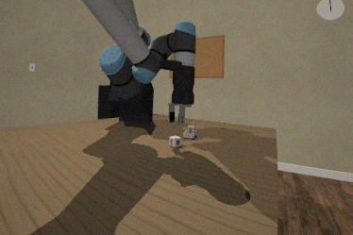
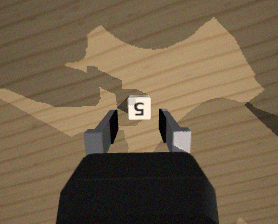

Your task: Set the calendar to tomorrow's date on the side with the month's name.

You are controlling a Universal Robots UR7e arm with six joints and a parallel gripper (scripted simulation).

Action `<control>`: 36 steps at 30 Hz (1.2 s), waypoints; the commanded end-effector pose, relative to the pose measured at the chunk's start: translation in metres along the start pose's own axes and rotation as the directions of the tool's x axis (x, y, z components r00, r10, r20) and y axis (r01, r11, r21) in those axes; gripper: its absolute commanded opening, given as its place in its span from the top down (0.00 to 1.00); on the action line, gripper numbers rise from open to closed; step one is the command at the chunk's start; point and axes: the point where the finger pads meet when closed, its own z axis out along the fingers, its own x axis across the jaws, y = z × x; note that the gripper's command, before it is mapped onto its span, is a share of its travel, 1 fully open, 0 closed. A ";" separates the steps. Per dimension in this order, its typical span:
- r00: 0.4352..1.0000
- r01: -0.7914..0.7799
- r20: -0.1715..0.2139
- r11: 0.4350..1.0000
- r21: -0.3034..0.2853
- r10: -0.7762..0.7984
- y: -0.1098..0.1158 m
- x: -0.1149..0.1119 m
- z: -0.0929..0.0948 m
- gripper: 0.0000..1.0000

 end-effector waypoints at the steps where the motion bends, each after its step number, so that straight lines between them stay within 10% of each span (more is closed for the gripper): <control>1: 1.000 -0.001 -0.007 1.000 0.000 0.001 0.000 0.000 -0.012 0.13; 36: 1.000 -0.001 -0.007 1.000 0.000 0.001 0.000 0.000 -0.022 0.00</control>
